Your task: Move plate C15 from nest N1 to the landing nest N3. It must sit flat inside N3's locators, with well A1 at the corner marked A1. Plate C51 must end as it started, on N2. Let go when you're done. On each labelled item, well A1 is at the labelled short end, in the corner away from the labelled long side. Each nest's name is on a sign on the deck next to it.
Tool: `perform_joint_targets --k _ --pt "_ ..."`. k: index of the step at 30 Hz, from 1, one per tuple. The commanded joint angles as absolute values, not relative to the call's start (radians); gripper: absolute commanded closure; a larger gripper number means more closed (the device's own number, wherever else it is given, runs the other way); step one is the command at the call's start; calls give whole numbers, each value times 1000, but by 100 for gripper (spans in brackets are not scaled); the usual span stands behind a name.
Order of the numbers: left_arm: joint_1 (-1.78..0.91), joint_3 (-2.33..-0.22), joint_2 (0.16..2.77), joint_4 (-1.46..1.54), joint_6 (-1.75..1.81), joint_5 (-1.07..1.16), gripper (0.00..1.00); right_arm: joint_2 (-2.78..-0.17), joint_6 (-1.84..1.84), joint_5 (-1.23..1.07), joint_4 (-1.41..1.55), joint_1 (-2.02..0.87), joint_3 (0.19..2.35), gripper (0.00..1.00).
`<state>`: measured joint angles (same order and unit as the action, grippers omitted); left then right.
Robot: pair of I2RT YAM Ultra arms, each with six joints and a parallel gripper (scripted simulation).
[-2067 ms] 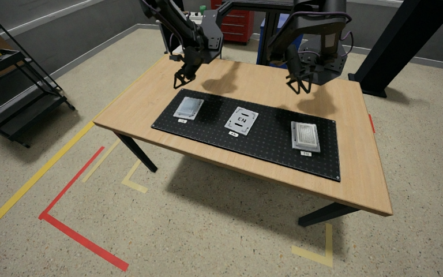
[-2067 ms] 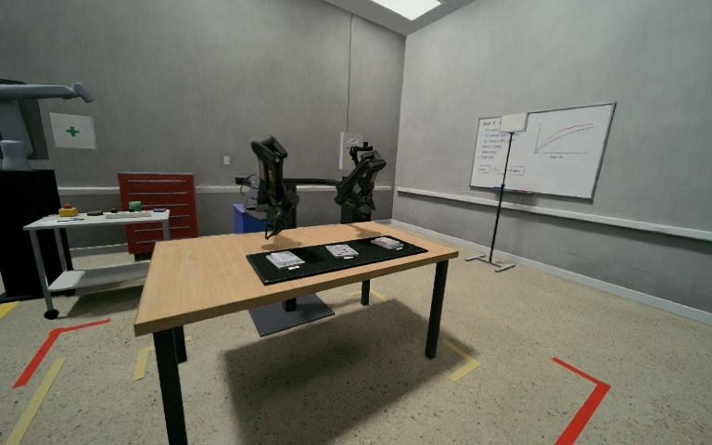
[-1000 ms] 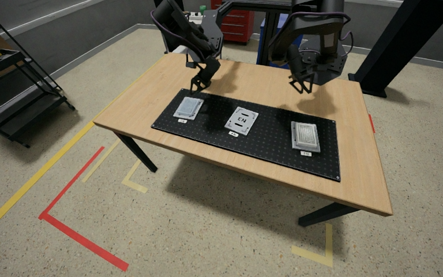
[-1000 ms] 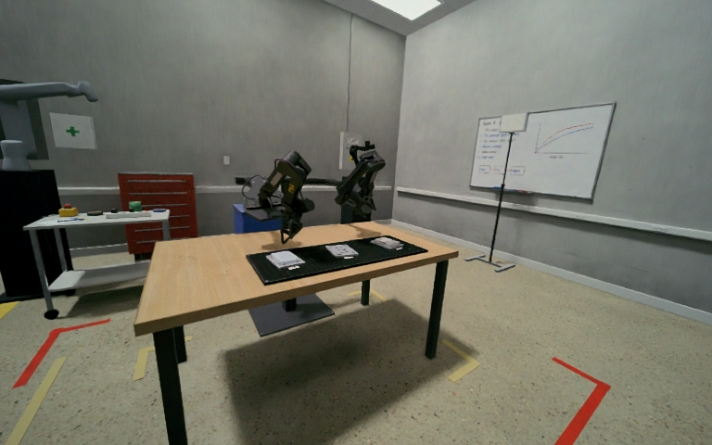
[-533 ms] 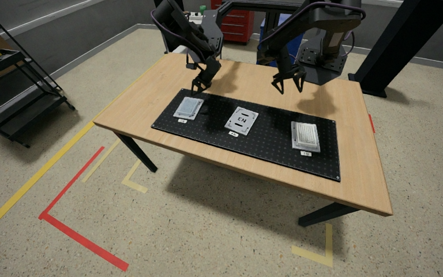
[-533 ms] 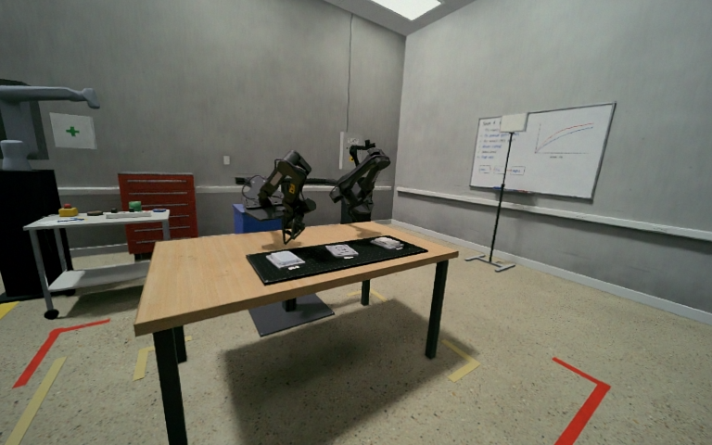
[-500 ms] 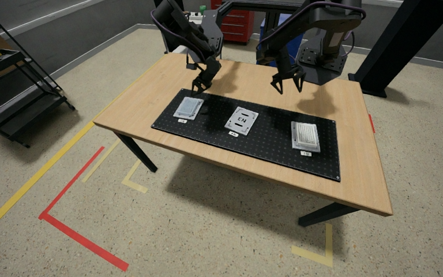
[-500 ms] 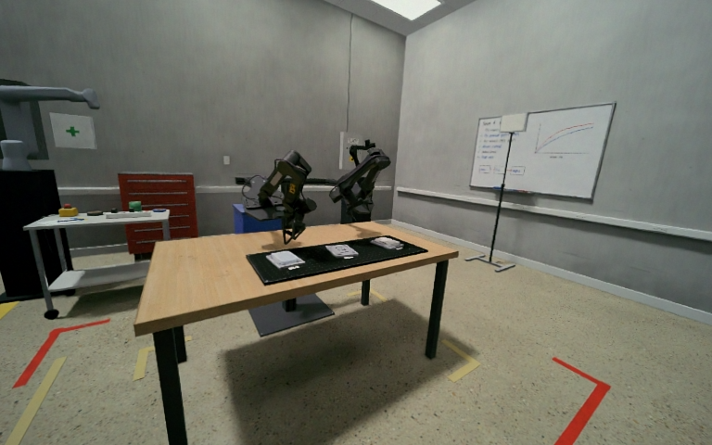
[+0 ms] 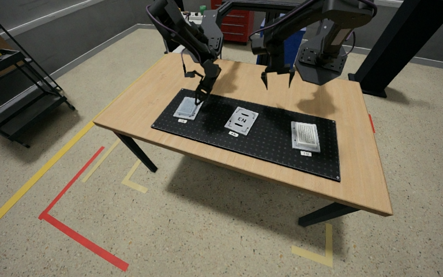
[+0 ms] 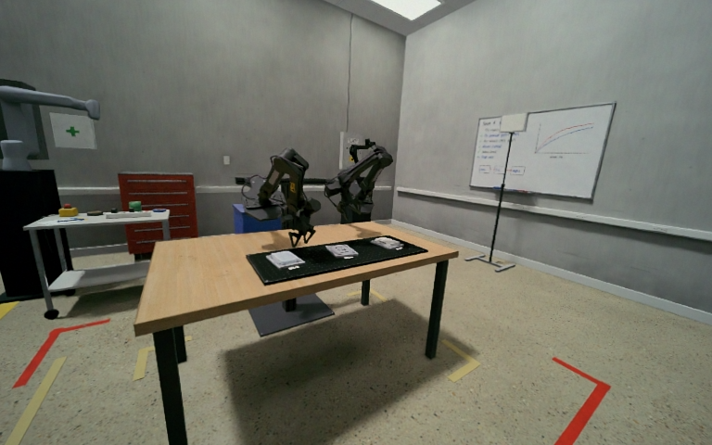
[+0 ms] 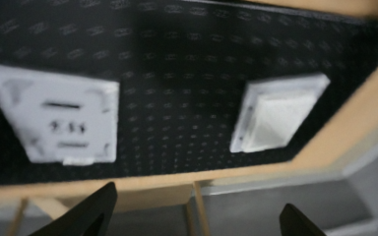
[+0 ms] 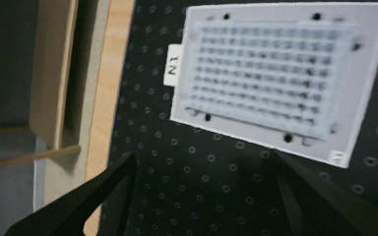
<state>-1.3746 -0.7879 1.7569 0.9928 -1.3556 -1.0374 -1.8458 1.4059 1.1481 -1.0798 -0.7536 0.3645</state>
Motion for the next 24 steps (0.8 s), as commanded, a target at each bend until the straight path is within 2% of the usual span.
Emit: perform_joint_targets --k 1,24 --pt "-1427 -754 1707 864 -1221 -1014 0 -1794 1254 1052 -993 -728 420 0" --pt "-1635 -675 1533 428 -775 -978 0 -1554 698 671 -579 -536 548 0"
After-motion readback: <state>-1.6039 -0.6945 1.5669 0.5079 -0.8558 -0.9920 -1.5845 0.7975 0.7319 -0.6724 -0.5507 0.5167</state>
